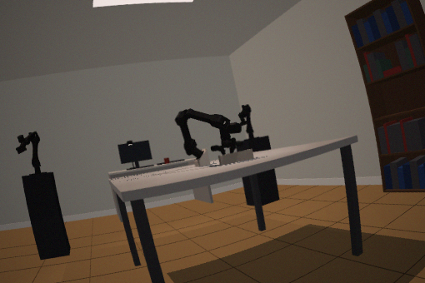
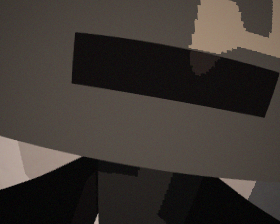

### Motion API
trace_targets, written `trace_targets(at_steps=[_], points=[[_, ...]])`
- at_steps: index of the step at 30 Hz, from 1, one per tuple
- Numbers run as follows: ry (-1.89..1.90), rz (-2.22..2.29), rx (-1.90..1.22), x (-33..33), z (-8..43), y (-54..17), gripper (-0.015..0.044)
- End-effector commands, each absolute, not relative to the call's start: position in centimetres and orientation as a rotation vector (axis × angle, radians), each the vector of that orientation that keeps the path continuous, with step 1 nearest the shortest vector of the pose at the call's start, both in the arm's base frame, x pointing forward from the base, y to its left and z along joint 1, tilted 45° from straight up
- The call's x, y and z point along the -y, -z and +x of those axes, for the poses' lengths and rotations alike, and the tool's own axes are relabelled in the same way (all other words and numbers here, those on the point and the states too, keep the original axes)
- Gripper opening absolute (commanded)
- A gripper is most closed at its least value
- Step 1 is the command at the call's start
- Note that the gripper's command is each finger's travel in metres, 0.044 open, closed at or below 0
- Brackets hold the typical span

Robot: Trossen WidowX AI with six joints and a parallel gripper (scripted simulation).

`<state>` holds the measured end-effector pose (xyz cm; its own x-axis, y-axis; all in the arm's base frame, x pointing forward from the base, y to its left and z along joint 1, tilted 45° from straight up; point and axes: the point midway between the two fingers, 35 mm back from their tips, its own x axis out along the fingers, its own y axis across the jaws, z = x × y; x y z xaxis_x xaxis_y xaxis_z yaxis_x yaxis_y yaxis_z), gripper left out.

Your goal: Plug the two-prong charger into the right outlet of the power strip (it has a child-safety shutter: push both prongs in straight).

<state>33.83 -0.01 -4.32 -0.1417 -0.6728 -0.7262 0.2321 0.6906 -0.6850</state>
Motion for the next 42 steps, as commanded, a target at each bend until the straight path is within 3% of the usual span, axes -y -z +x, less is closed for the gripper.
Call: trace_targets(at_steps=[1,42], points=[[0.819,-0.373,-1.475,-0.06,35.04,3.72,0.0000],[0.819,-0.373,-1.475,0.16,35.49,3.75,0.0000]])
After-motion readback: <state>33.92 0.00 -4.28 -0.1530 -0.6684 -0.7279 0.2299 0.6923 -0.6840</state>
